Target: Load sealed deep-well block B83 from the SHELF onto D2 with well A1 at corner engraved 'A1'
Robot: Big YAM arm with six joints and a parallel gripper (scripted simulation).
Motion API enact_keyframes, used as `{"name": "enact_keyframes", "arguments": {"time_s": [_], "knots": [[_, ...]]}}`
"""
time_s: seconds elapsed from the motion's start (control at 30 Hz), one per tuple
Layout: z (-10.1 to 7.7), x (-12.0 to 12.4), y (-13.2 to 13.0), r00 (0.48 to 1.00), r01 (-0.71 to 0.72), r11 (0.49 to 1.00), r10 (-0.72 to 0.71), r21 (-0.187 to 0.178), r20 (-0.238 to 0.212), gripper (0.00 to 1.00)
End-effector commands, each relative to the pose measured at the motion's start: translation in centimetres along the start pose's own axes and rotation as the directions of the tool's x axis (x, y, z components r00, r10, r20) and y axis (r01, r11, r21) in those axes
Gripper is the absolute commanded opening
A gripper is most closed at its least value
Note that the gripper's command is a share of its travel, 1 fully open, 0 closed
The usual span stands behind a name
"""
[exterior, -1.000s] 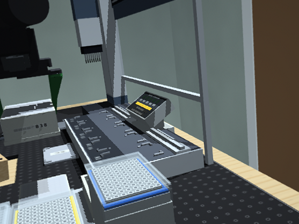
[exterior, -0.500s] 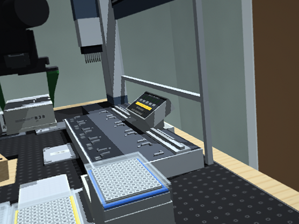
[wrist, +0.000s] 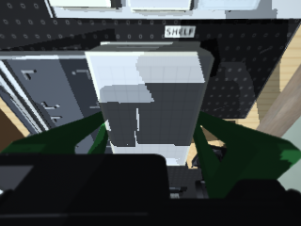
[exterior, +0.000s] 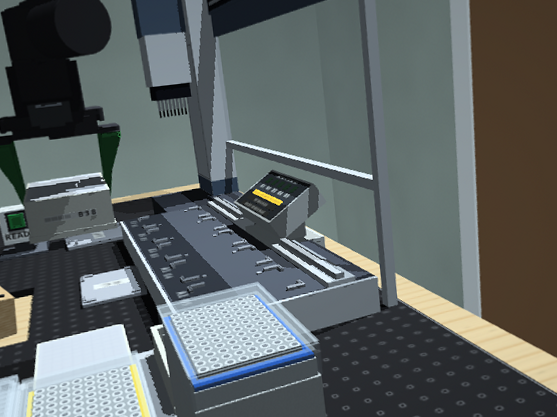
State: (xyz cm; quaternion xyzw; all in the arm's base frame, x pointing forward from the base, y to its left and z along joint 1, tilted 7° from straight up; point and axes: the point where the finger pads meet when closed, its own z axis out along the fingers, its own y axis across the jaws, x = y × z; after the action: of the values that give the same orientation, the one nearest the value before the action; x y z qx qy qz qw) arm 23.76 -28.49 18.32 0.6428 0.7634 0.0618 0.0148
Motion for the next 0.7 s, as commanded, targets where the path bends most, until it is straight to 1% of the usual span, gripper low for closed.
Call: {"name": "enact_keyframes", "arguments": {"time_s": [0.0,0.1,0.17,0.2,0.23,0.33,0.67], "knots": [[-2.8,-2.1,3.5,0.997,0.002,0.999,0.001,-0.040,0.077,0.00],[-2.8,-2.1,5.0,0.997,0.002,0.999,0.002,-0.042,0.077,0.00],[-2.9,-2.1,5.0,0.997,0.002,0.999,0.001,-0.043,0.079,0.00],[-3.9,-2.1,4.4,0.995,-0.010,0.998,0.016,-0.054,0.098,0.00],[-4.1,-2.2,4.1,0.995,-0.018,0.998,0.024,-0.056,0.100,0.00],[-3.6,-2.3,4.1,0.996,-0.020,0.999,0.024,-0.049,0.089,0.00],[-3.6,-2.1,4.4,0.996,-0.010,0.999,0.015,-0.049,0.087,0.00]]}}
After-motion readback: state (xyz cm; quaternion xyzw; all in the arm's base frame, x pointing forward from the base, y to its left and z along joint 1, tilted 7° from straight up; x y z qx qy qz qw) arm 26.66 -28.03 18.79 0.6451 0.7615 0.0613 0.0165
